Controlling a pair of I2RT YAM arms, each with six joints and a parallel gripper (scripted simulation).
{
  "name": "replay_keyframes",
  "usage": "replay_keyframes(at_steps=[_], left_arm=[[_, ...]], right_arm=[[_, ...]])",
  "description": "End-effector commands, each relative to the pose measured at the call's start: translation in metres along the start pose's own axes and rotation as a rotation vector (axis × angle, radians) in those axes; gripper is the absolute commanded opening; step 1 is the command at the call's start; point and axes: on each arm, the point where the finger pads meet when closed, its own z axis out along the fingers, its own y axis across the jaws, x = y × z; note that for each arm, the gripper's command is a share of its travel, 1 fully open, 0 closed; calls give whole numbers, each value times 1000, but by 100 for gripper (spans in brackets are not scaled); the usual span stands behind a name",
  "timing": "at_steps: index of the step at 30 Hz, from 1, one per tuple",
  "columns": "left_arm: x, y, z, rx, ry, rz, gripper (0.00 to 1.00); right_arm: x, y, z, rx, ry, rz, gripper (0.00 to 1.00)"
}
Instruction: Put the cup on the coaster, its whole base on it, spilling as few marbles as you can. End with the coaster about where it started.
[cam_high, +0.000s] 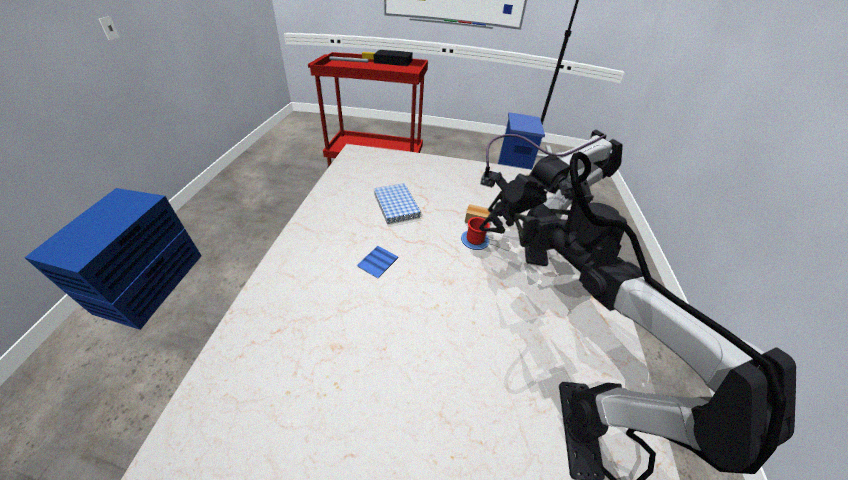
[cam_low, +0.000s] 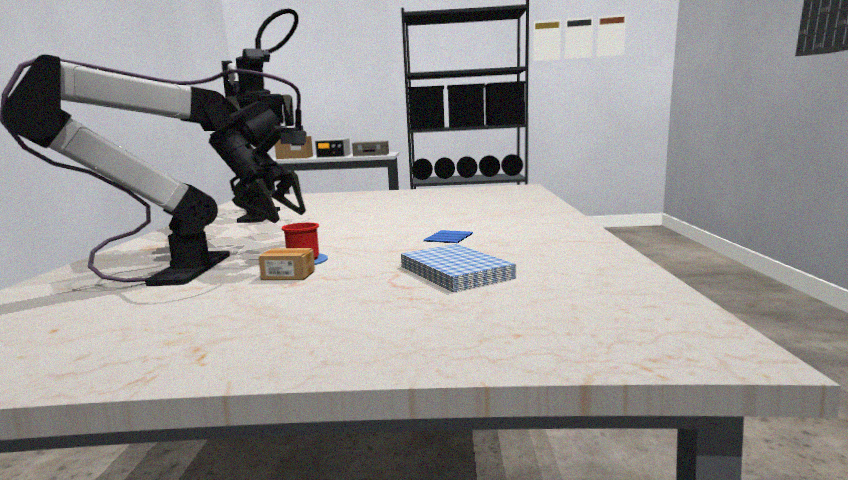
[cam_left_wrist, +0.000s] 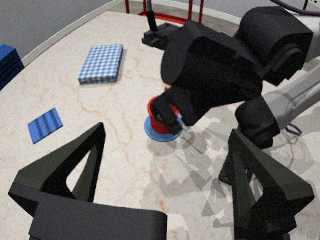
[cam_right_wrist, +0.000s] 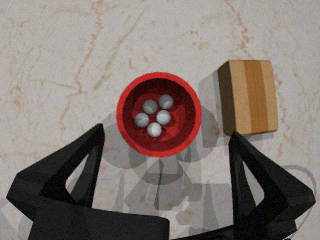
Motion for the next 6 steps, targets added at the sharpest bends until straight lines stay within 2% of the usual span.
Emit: replay_keyframes(at_steps=[1,6], left_arm=[[-11,0,-4,2,-29,-2,100],[-11,0,-4,2,-29,-2,100]], right_arm=[[-4,3,0,-5,-16,14,100],[-4,3,0,-5,-16,14,100]])
